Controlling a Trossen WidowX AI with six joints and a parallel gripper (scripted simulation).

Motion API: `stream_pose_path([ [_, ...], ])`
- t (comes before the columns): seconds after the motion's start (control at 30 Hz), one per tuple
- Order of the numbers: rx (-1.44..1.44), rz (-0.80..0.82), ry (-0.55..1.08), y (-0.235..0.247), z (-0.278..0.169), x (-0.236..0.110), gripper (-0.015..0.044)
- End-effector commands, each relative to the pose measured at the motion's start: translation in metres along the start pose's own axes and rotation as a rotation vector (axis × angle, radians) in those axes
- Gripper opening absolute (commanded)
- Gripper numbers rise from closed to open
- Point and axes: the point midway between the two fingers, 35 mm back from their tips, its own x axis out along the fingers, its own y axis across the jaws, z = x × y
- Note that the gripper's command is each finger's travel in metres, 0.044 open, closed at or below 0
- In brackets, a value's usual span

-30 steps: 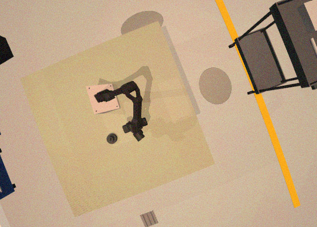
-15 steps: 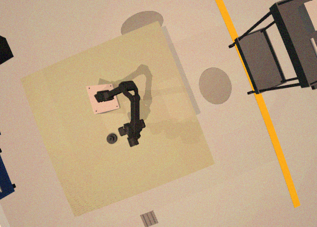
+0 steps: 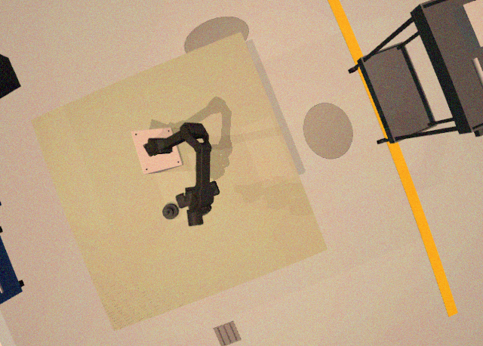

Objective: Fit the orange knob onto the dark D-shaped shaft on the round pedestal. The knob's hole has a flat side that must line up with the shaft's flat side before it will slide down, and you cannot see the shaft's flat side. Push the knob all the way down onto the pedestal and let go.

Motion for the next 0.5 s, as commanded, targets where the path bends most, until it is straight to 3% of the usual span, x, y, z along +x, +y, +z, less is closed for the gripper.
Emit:
stream_pose_path([
  [0.0, -0.003, 0.001, -0.006, -0.009, 0.006, -0.001, 0.0000],
  [0.47, -0.001, -0.006, -0.007, -0.049, 0.026, 0.006, 0.0000],
])
